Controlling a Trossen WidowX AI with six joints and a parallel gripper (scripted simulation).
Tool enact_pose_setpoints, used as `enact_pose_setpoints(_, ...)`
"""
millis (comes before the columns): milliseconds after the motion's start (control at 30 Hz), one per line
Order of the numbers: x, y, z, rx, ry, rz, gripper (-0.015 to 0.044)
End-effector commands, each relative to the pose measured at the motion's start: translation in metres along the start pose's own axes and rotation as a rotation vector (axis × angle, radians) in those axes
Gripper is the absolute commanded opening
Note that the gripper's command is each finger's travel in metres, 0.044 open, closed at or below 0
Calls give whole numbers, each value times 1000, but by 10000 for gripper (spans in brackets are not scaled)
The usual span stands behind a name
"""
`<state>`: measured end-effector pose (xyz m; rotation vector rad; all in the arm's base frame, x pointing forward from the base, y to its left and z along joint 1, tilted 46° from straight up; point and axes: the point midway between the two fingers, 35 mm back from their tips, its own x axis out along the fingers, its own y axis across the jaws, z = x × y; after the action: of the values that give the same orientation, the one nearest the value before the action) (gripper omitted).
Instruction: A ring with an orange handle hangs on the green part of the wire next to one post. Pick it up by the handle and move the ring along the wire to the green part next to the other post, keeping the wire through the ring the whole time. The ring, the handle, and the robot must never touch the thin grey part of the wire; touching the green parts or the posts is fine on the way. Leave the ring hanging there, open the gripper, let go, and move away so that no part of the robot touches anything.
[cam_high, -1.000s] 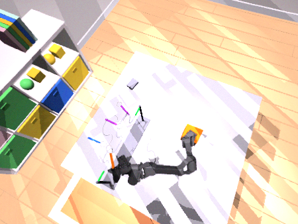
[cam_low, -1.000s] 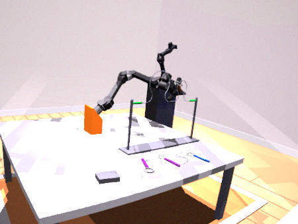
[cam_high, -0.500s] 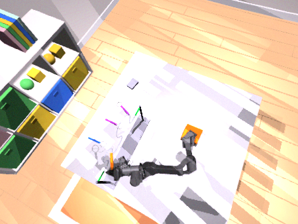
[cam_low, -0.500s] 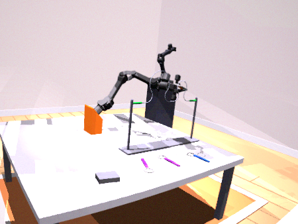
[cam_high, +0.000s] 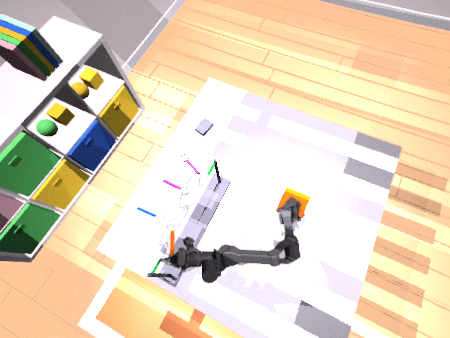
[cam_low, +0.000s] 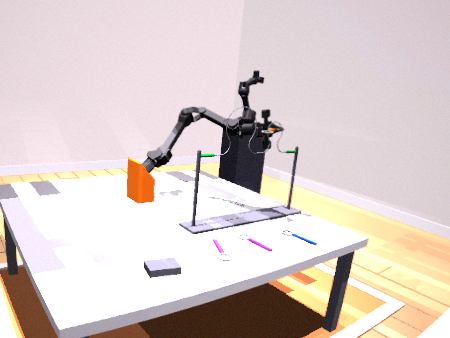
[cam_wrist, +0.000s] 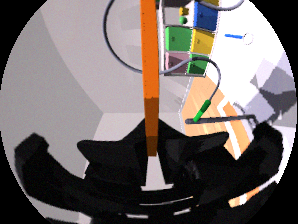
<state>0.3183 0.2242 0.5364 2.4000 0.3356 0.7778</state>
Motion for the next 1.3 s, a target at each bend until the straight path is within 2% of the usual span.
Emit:
enact_pose_setpoints(0,2,7,1,90,-15,53,-150)
enact_pose_setpoints(700,2,23,3,359,-47,204,-150)
enact_pose_setpoints(1267,5,-9,-9,224,-27,129,-150)
